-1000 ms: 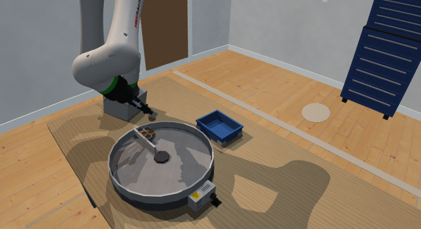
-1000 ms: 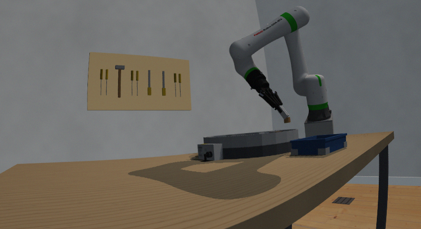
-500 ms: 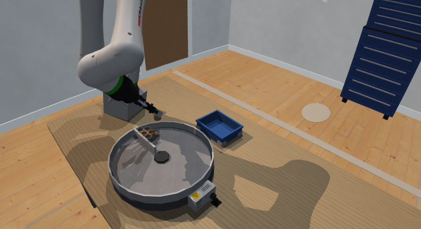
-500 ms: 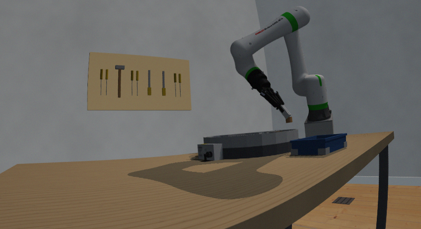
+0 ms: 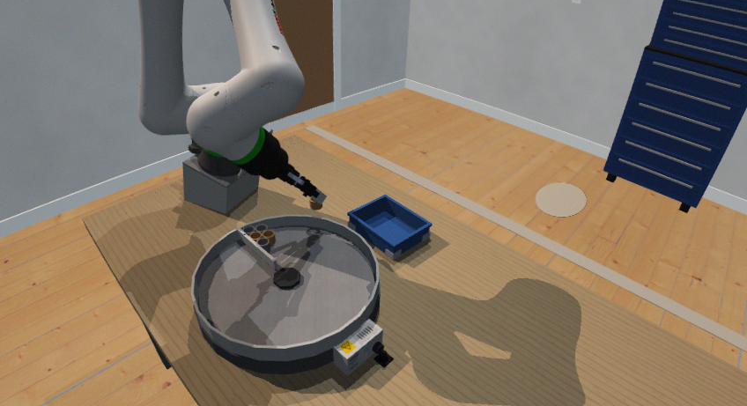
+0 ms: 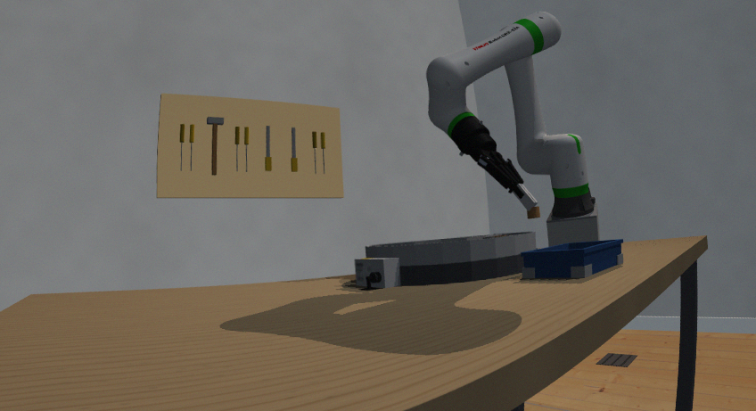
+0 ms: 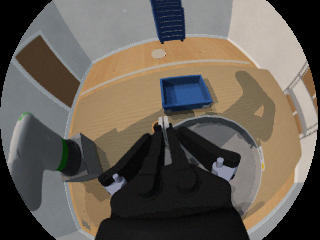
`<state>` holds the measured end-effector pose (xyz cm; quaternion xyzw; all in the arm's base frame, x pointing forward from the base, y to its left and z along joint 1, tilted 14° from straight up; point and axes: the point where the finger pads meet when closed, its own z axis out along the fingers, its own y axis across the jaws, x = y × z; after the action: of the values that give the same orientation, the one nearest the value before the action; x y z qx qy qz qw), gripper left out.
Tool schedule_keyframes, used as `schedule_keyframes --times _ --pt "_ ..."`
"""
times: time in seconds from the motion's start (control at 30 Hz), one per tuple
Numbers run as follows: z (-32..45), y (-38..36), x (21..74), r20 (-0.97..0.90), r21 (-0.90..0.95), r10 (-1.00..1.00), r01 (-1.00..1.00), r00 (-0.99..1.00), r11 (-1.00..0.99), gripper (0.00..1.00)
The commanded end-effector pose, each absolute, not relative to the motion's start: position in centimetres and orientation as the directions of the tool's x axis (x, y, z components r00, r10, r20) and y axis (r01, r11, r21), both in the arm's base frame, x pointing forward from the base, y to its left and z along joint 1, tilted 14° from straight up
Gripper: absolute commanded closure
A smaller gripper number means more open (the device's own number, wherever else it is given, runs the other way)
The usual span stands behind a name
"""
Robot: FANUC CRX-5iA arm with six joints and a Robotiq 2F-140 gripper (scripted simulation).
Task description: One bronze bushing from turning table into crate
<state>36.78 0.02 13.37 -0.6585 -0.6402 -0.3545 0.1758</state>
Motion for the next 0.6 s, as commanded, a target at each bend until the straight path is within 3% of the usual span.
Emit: schedule_keyframes --times 0.0,0.57 --pt "14.0 2.7 39.1 0.689 0.221 0.721 0.968 -0.069 -0.119 1.0" --pt "16.6 12.4 47.1 0.689 0.221 0.721 0.968 -0.069 -0.119 1.0"
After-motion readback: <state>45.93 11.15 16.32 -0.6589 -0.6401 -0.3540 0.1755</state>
